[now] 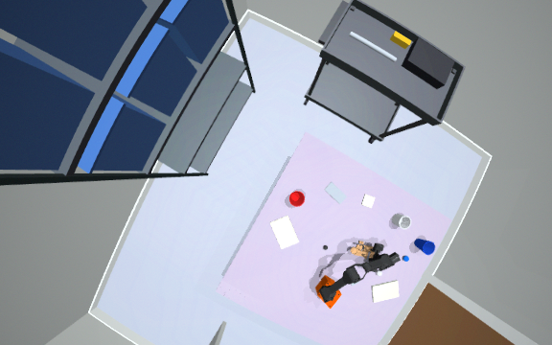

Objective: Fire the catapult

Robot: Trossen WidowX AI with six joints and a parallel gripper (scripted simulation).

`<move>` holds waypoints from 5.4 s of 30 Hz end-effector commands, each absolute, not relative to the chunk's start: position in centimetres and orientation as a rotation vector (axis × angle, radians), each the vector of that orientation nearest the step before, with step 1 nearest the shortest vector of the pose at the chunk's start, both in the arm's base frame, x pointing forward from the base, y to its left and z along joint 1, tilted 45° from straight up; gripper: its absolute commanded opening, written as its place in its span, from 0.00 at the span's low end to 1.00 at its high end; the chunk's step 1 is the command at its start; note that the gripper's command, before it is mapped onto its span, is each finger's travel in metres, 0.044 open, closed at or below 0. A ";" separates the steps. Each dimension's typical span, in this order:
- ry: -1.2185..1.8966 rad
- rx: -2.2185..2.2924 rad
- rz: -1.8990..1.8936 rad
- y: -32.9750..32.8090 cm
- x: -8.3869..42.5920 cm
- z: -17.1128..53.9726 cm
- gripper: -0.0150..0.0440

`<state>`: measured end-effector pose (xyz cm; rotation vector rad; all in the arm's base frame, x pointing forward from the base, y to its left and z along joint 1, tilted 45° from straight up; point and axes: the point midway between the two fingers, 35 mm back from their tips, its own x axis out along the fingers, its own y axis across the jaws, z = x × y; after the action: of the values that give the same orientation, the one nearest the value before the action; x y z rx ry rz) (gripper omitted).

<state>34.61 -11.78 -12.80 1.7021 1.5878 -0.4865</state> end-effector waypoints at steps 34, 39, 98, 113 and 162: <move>1.575 1.708 -0.480 -14.5 33.9 -10.0 1.00; 1.575 1.709 -0.480 -14.0 34.0 -10.6 1.00; 1.563 1.511 -0.269 -15.1 33.8 -9.5 0.25; 1.487 1.111 0.130 -14.8 34.9 -9.1 0.25; 1.451 0.955 0.271 -10.9 36.8 -11.4 0.34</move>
<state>36.80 -10.84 -11.45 0.9561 1.4518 0.2709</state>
